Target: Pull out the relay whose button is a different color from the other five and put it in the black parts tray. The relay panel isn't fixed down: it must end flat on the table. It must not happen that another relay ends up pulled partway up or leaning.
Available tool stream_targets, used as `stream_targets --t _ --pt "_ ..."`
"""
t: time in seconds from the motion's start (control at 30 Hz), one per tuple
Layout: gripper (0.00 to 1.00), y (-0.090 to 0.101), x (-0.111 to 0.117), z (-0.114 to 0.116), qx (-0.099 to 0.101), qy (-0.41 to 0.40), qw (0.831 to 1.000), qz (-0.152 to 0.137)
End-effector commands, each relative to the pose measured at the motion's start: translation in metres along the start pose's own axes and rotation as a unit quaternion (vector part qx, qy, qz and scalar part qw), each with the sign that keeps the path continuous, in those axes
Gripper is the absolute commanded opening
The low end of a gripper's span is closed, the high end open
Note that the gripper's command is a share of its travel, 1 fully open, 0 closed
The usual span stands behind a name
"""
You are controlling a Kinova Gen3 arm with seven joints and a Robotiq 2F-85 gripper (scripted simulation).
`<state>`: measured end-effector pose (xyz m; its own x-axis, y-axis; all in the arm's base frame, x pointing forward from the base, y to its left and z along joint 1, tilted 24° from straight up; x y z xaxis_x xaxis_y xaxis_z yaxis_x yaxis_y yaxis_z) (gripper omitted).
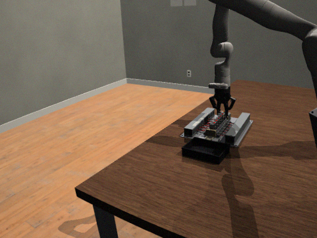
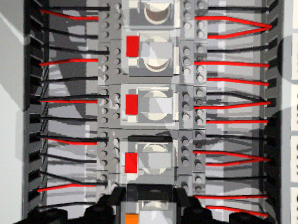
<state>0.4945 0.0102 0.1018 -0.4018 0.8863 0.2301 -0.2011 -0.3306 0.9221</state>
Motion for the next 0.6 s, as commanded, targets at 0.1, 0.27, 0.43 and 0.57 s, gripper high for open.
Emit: stream_targets --t 0.1,0.27,0.43,0.57 --pt "0.00 0.0008 -0.0003 -0.0002 -0.003 0.000 1.000 -0.001" --pt "0.00 0.0008 -0.0001 -0.0012 -0.007 0.000 1.000 -0.001" --pt "0.00 0.0008 0.0001 -0.0031 -0.014 0.000 1.000 -0.002" --pt "0.00 0.0009 0.0001 -0.0034 -0.016 0.000 1.000 -0.002"
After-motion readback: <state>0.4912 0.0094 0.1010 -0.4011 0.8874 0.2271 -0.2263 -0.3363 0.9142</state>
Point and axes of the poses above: the point where the finger pads meet when closed, its own y axis back along the fingers, its own z axis across the jaws, x = y × z, the point moved 10 cm from there along y, back along the fingers, and after that the axes turned 7 degrees about y, right-handed, at the moved point
